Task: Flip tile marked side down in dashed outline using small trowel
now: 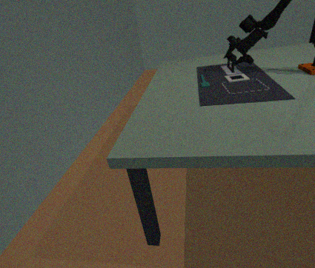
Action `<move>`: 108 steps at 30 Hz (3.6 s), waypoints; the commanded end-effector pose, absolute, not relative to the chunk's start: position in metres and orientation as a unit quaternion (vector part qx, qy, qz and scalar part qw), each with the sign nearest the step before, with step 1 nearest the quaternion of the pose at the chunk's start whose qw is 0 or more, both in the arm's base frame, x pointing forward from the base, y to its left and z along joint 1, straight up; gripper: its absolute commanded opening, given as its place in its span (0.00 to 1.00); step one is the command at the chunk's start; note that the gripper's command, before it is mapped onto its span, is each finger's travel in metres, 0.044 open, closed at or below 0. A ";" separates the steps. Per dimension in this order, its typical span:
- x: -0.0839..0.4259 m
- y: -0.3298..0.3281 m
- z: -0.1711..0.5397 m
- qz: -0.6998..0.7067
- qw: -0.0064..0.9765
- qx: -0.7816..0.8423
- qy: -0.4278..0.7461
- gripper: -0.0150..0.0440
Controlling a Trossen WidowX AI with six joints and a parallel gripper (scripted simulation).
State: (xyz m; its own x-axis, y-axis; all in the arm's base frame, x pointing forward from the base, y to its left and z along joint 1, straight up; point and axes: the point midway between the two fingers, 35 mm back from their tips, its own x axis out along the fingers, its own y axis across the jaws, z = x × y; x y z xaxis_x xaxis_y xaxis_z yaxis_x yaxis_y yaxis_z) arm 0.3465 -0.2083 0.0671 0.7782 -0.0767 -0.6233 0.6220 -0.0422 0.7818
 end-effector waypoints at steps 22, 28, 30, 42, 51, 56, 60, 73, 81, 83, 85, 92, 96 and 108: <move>0.350 -0.210 0.067 -0.265 0.662 0.672 0.199 0.31; 0.350 -0.210 0.067 -0.265 0.662 0.672 0.199 0.25; 0.351 -0.211 0.074 -0.265 0.662 0.672 0.199 0.25; 0.349 -0.208 0.127 -0.263 0.662 0.673 0.200 0.25; 0.349 -0.208 0.127 -0.263 0.662 0.673 0.200 0.25; 0.349 -0.208 0.127 -0.263 0.663 0.672 0.200 0.25; 0.355 -0.199 0.123 -0.265 0.674 0.660 0.200 0.25; 0.368 -0.177 0.115 -0.267 0.698 0.635 0.197 0.25; 0.369 -0.177 0.106 -0.267 0.698 0.635 0.197 0.25; 0.369 -0.178 0.103 -0.267 0.698 0.635 0.197 0.25; 0.369 -0.178 0.100 -0.267 0.698 0.635 0.197 0.25; 0.369 -0.178 0.088 -0.267 0.698 0.635 0.197 0.25; 0.369 -0.178 0.082 -0.267 0.698 0.635 0.197 0.25; 0.370 -0.170 0.075 -0.267 0.698 0.635 0.198 0.25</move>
State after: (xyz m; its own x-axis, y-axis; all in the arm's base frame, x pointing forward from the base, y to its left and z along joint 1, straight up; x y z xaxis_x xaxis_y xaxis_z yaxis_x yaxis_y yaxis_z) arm 0.3682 -0.1755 0.0742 0.7759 -0.1215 -0.6190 0.6276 0.0495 0.7769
